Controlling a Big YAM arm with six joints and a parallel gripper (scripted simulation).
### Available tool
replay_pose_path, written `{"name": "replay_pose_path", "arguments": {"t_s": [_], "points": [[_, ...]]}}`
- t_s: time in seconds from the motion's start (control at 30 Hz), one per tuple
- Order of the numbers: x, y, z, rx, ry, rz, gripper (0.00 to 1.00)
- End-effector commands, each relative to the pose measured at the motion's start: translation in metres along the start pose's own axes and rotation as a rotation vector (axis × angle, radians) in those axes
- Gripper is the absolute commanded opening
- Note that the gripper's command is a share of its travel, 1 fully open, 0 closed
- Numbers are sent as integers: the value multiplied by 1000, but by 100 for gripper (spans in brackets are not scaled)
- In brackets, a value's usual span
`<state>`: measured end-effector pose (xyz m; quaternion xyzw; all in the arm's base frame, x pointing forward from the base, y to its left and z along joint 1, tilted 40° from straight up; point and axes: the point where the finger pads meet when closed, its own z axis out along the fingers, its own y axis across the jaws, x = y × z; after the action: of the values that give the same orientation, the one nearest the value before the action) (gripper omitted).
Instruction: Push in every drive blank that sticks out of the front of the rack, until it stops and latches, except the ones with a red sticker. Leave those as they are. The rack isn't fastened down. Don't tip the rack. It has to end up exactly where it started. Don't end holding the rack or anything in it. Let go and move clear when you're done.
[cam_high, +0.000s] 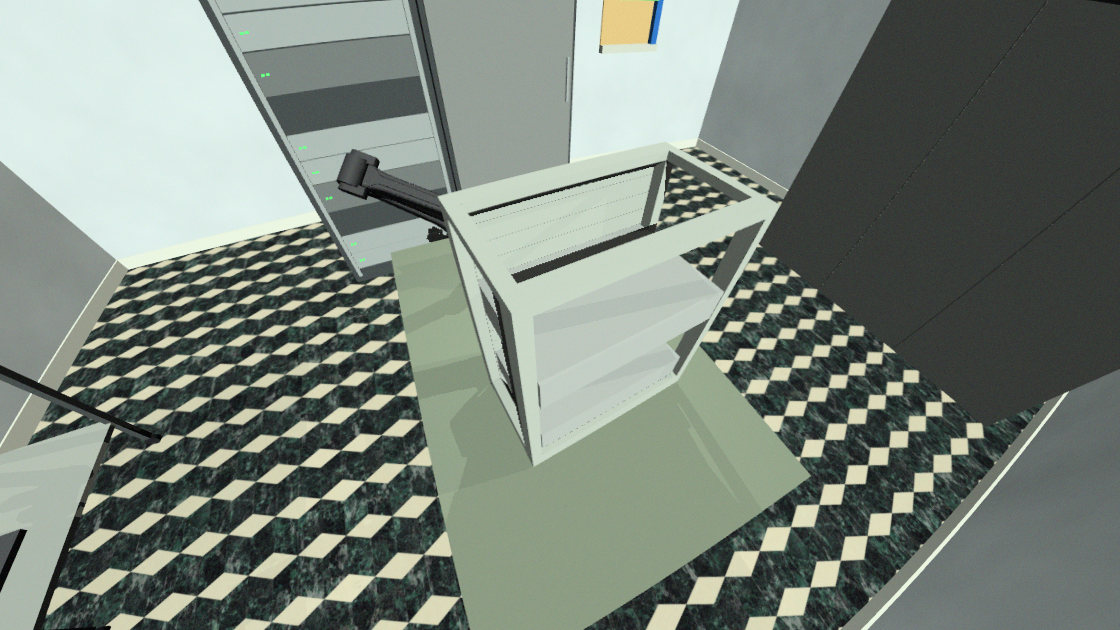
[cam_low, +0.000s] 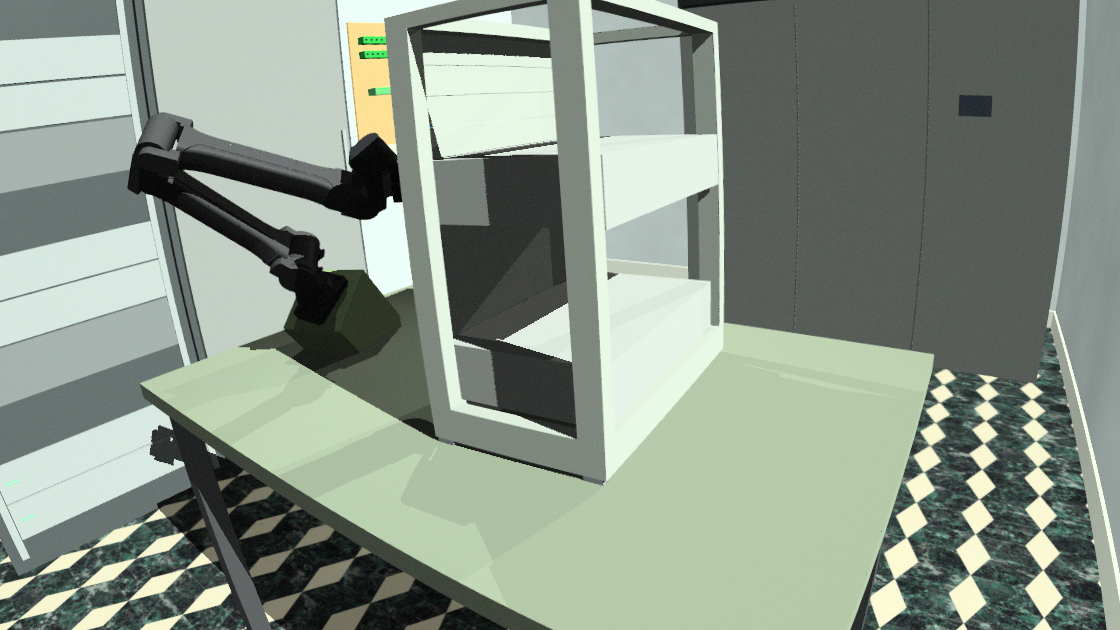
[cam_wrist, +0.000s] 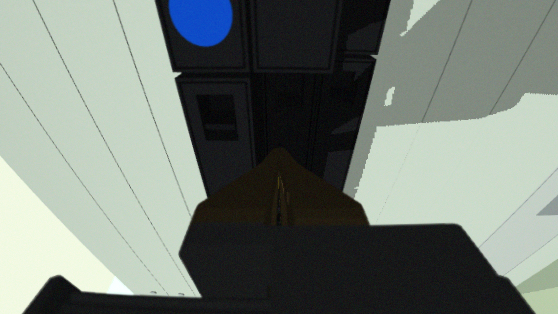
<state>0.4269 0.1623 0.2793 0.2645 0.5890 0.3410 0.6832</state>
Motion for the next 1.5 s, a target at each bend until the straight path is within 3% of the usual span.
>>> {"name": "replay_pose_path", "arguments": {"t_s": [0.0,1.47], "points": [[-11,2,25,15,-38,21,0],[-14,-4,32,15,-42,22,0]]}}
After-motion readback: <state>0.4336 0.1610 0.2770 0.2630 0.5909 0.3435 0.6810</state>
